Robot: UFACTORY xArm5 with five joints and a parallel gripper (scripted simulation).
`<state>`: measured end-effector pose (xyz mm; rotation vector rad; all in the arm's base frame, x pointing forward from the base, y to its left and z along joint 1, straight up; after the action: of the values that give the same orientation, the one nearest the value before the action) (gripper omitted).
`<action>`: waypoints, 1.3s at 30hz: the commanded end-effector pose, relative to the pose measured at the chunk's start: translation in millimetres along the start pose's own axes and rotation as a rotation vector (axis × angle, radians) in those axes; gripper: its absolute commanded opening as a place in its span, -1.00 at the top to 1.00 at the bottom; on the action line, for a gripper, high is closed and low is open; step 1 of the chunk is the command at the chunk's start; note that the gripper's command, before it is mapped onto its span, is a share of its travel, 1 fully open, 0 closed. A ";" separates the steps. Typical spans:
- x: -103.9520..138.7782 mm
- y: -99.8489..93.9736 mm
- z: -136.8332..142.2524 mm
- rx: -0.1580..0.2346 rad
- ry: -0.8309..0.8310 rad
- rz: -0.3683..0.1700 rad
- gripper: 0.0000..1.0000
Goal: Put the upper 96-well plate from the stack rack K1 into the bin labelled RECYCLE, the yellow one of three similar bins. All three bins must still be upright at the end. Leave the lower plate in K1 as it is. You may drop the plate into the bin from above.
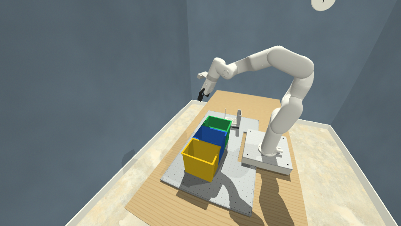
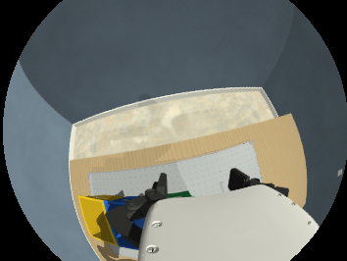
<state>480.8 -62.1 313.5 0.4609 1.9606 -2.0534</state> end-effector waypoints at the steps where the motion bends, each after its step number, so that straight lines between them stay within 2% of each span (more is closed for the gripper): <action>1: 10.9 -0.6 -10.1 -0.012 -0.023 -0.051 -1.00; 2: 13.7 -0.7 -13.4 -0.017 -0.037 -0.081 -1.00; 4: 13.7 -0.7 -13.4 -0.017 -0.037 -0.081 -1.00; 6: 20.3 -0.9 -19.0 -0.025 -0.057 -0.122 -1.00; 8: 24.6 -1.0 -21.2 -0.027 -0.056 -0.122 -1.00; 10: 30.6 -1.7 -27.0 -0.037 -0.085 -0.181 -1.00; 13: 38.8 -2.7 -31.7 -0.040 -0.090 -0.193 -1.00; 15: 45.0 -3.9 -36.9 -0.050 -0.118 -0.253 -1.00; 18: 53.5 -5.6 -41.6 -0.053 -0.124 -0.264 -1.00; 19: 56.7 -6.5 -43.9 -0.058 -0.138 -0.294 -1.00; 21: 56.7 -6.5 -43.9 -0.058 -0.138 -0.294 -1.00; 23: 63.7 -8.4 -48.3 -0.066 -0.158 -0.335 -1.00; 25: 68.5 -9.8 -50.7 -0.066 -0.158 -0.335 -1.00; 31: 79.0 -8.5 -23.7 -0.108 -0.344 -0.397 -1.00; 36: 89.7 -8.3 -1.2 -0.111 -0.356 -0.401 -1.00; 39: 91.9 -8.2 3.3 -0.111 -0.356 -0.401 -1.00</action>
<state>397.1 -52.2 283.8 -0.3186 2.0539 -2.0547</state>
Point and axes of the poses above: the point where the finger pads meet when closed, its own y axis out along the fingers, its own z axis across the jaws, x = y × z, the point moved 4 cm from there along -y, back along the fingers, and after that the axes turned 9 degrees about -y, right-handed, at the moved point
